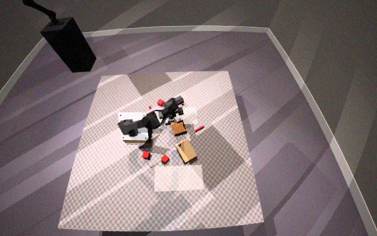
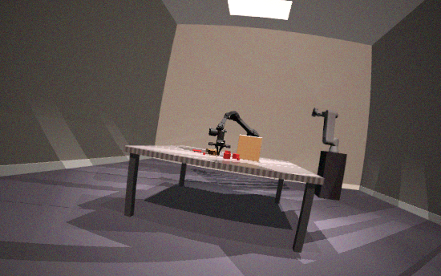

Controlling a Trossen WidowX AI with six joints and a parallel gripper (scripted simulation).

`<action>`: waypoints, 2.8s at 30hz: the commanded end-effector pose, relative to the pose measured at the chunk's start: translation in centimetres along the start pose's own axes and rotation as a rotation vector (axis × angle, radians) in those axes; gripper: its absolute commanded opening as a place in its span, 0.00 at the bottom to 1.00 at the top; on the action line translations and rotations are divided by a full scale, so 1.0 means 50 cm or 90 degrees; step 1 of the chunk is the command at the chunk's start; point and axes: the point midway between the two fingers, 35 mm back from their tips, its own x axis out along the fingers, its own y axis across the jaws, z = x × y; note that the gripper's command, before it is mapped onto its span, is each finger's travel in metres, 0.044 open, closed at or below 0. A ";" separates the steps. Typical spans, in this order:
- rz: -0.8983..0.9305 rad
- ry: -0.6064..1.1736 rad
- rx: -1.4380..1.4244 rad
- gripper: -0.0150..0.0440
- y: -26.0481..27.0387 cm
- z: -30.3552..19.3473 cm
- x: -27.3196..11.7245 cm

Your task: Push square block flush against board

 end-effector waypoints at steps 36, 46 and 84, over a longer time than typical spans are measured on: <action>-0.001 -0.001 -0.068 0.25 0.010 -0.062 -0.001; -0.001 -0.001 -0.068 0.25 0.007 -0.074 -0.001; -0.002 -0.003 -0.068 0.25 -0.003 -0.122 -0.002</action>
